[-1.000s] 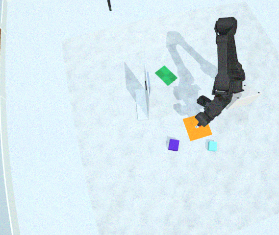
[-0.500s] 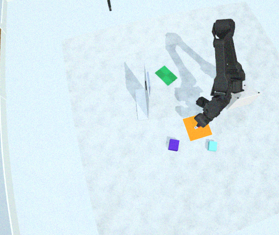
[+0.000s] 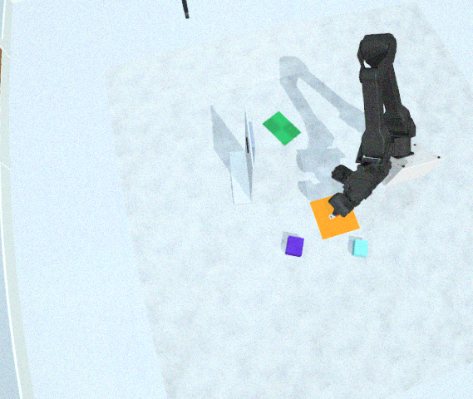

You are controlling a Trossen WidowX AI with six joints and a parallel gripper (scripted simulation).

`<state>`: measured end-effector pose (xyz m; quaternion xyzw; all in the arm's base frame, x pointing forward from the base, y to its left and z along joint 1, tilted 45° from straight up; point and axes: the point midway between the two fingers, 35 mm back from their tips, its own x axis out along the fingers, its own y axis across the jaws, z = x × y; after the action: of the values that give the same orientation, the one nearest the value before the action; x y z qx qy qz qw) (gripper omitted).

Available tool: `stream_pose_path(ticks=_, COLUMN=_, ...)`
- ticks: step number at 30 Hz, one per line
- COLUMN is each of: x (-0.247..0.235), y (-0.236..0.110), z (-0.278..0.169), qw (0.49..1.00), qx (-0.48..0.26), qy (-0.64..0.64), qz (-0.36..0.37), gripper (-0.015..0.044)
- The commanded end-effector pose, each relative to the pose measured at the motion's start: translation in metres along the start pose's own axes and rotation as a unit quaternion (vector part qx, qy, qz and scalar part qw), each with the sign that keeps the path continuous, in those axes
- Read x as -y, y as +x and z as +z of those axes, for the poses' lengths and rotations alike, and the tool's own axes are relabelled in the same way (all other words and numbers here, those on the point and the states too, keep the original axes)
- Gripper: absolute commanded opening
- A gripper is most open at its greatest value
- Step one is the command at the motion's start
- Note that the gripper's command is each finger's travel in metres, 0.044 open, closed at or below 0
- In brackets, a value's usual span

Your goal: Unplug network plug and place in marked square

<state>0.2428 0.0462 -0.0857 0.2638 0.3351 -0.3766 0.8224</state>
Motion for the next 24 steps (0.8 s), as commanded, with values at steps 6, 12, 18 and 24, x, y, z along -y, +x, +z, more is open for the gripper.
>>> stream_pose_path(ticks=6, x=0.0017, y=0.0037, z=0.0012, qw=1.000, qx=-0.002, qy=-0.004, qz=-0.002, gripper=0.0000)
stream_pose_path(ticks=12, x=0.0001, y=0.0025, z=0.0019, qw=1.000, qx=0.000, qy=0.000, qz=0.000, gripper=0.0000)
stream_pose_path(ticks=18, x=0.0001, y=0.0025, z=0.0019, qw=1.000, qx=0.000, qy=0.000, qz=0.000, gripper=0.0105)
stream_pose_path(ticks=24, x=0.0001, y=0.0025, z=0.0019, qw=1.000, qx=0.000, qy=0.000, qz=0.000, gripper=0.0156)
